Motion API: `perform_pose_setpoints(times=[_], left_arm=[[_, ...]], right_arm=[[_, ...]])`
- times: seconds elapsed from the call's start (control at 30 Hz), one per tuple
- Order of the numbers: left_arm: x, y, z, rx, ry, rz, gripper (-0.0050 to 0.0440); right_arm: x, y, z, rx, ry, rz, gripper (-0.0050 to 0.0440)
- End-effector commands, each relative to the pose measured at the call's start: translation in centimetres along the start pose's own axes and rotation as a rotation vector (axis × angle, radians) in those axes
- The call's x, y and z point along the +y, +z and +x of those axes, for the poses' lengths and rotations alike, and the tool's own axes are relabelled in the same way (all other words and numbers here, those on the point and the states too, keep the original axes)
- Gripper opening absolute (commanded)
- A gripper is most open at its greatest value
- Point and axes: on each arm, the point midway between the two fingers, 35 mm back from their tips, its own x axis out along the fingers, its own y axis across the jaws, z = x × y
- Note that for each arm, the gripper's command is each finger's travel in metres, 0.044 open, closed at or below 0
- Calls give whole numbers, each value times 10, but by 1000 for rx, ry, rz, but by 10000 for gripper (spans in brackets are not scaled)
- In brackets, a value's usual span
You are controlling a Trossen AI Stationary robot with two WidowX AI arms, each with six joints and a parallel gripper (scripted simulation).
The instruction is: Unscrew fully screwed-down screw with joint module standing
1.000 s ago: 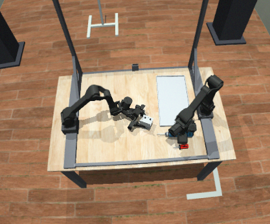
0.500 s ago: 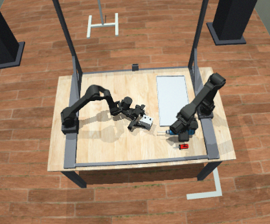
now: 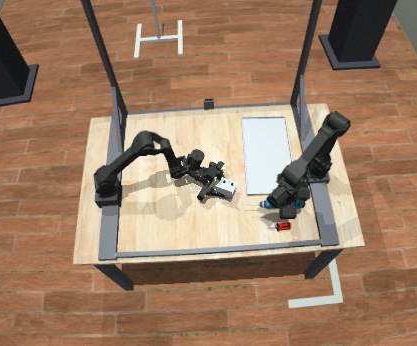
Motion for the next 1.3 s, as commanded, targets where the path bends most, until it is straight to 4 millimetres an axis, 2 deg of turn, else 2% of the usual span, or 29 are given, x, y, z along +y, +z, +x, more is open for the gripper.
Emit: perform_pose_setpoints(times=[0.0,0.07,0.13,0.2,0.27,0.4,0.5,0.7,0.9,1.03,1.27], left_arm=[[-13,-17,-50,108,-112,-25,161],[-3,-30,-64,137,-110,-2,161],[17,-45,-77,159,-91,40,161],[17,-45,-77,159,-91,40,161],[38,-56,-87,168,-66,78,161],[65,-60,-90,107,-34,75,161],[78,-58,-91,64,-24,51,161],[87,-56,-95,31,-26,12,161],[88,-56,-97,37,-32,12,161],[93,-58,-104,40,-102,82,161],[107,-65,-112,4,-343,326,161]], right_arm=[[3,11,-1,-19,6,16,244],[3,11,-1,-19,6,16,244],[3,11,-1,-19,6,16,244],[3,11,-1,-19,6,16,244],[3,11,-1,-19,6,16,244],[3,11,-1,-19,6,16,244],[3,11,-1,-19,6,16,244],[3,11,-1,-19,6,16,244],[3,11,-1,-19,6,16,244],[3,11,-1,-19,6,16,244],[3,11,-1,-19,6,16,244]])
